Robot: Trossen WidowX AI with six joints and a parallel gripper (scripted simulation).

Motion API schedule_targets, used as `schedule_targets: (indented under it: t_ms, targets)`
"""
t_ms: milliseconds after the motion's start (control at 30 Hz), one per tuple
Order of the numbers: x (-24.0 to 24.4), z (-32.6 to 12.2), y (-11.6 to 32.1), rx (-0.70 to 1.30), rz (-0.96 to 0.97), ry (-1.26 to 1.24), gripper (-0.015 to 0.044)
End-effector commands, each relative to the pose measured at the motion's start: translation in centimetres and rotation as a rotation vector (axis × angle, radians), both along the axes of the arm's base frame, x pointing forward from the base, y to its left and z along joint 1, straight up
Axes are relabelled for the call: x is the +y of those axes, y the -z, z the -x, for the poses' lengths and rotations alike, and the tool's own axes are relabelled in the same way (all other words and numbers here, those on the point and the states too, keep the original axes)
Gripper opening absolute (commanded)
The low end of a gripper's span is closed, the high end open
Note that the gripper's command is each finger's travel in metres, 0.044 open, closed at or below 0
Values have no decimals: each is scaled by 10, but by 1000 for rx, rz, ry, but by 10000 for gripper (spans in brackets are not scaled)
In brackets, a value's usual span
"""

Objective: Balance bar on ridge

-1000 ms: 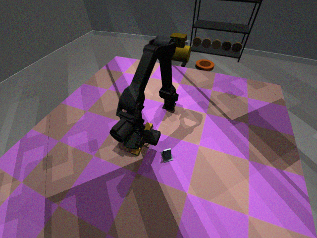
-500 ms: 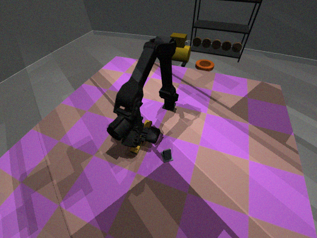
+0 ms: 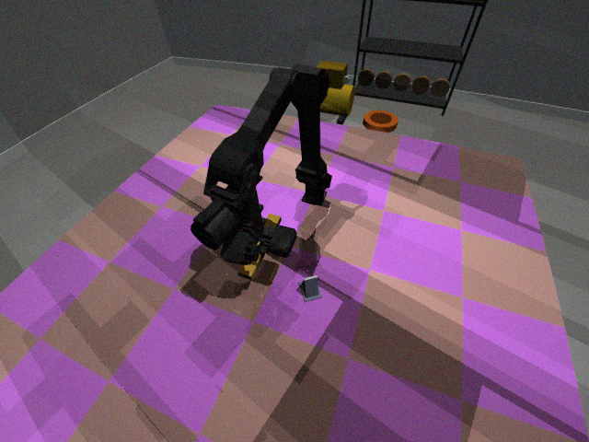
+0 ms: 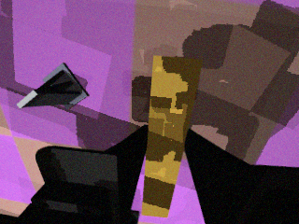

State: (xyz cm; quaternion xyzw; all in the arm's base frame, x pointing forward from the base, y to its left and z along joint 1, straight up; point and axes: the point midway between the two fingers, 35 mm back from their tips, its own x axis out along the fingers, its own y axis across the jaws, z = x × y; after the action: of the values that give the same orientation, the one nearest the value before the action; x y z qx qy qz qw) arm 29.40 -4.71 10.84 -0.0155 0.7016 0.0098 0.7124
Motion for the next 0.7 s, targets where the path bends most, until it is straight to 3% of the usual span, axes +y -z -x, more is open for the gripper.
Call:
schedule_targets:
  t_ms: [0, 667]
  targets:
    - [1, 0, -12, -14, -1, 3, 0]
    - [12, 0, -50, -14, -3, -49, 0]
